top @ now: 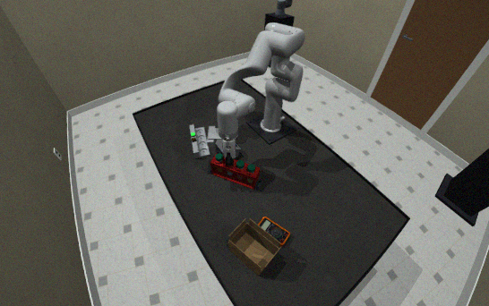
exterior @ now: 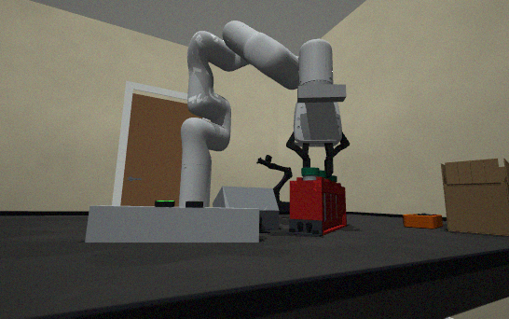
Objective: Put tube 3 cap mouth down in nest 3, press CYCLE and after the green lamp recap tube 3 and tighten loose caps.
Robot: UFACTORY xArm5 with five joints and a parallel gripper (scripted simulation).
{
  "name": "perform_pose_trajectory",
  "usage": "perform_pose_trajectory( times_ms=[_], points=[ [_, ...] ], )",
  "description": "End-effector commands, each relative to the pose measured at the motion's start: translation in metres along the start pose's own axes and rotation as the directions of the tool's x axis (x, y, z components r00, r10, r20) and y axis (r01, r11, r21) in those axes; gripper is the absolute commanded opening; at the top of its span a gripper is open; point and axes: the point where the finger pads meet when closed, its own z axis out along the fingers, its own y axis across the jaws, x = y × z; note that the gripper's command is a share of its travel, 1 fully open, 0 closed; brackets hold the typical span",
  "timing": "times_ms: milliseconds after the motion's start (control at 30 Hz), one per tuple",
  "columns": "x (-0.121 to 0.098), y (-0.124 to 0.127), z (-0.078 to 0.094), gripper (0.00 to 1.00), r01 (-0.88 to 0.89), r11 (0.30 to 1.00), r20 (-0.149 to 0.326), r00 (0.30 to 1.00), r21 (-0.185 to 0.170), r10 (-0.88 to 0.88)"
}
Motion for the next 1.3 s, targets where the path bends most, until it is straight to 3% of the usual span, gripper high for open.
perform_pose_trajectory(
  times_ms=[0, 133, 267, 633, 700, 767, 933, 967, 1267],
  points=[
    [0.0007, -0.0011, -0.0011, 0.00, -0.275, 0.961, -0.001, 0.961, 0.004, 0.275],
    [0.0007, -0.0011, -0.0010, 0.00, -0.366, 0.931, -0.001, 0.931, 0.004, 0.366],
    [0.0007, -0.0011, -0.0008, 0.00, -0.547, 0.837, 0.000, 0.837, 0.004, 0.547],
    [0.0007, -0.0011, -0.0003, 0.00, -0.900, 0.436, 0.002, 0.436, 0.003, 0.900],
    [0.0007, -0.0011, -0.0003, 0.00, -0.900, 0.436, 0.002, 0.436, 0.003, 0.900],
    [0.0007, -0.0011, -0.0003, 0.00, -0.932, 0.363, 0.002, 0.363, 0.003, 0.932],
    [0.0006, -0.0011, -0.0003, 0.00, -0.932, 0.363, 0.002, 0.363, 0.003, 0.932],
    [0.0006, -0.0011, -0.0003, 0.46, -0.932, 0.363, 0.002, 0.363, 0.003, 0.932],
    [0.0007, -0.0011, -0.0003, 0.46, -0.932, 0.363, 0.002, 0.363, 0.003, 0.932]
  ],
)
